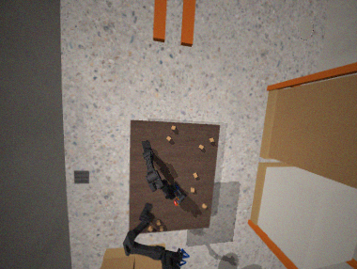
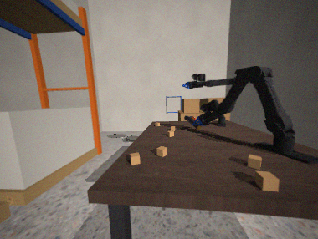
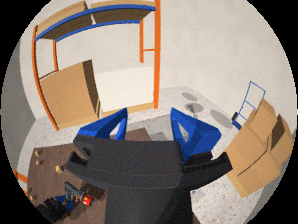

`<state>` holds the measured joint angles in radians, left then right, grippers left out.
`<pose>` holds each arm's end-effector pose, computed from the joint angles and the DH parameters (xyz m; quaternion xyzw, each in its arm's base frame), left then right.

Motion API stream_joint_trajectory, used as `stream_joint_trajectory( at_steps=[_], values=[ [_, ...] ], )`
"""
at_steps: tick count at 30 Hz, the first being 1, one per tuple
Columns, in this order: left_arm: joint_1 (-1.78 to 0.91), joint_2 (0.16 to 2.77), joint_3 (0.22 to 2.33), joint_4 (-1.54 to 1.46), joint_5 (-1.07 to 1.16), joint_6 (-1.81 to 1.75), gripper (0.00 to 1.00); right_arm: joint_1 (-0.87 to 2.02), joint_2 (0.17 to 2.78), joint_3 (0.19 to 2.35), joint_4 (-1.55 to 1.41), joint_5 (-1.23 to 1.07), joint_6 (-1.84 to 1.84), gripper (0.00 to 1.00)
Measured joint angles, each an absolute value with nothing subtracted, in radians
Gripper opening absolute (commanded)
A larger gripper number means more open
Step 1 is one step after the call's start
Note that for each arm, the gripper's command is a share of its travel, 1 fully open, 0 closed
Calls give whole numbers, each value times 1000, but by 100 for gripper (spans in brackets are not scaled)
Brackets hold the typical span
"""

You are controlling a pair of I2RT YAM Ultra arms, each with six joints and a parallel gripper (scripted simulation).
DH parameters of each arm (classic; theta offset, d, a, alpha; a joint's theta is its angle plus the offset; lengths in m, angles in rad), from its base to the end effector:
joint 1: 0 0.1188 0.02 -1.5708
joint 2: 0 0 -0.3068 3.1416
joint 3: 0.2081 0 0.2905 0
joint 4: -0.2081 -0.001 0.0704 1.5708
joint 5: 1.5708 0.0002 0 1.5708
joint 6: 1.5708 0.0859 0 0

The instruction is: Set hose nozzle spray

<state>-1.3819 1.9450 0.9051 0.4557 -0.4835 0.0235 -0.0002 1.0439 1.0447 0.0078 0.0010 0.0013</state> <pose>0.1247 -0.4342 0.1087 0.4662 0.7258 -0.1247 0.4902 0.3062 0.0009 0.4454 0.0009 0.7041 0.0000 0.7101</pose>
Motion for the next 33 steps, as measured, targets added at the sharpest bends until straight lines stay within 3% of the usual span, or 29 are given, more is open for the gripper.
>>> stream_joint_trajectory(
  at_steps=[17,33],
  values=[
    [-1432,1929,663,921,-705,34,36,0,1044,1045,8,1,1,63],
    [-1438,2011,658,1324,-744,76,36,0,1044,1045,8,1,1,63]
  ],
)
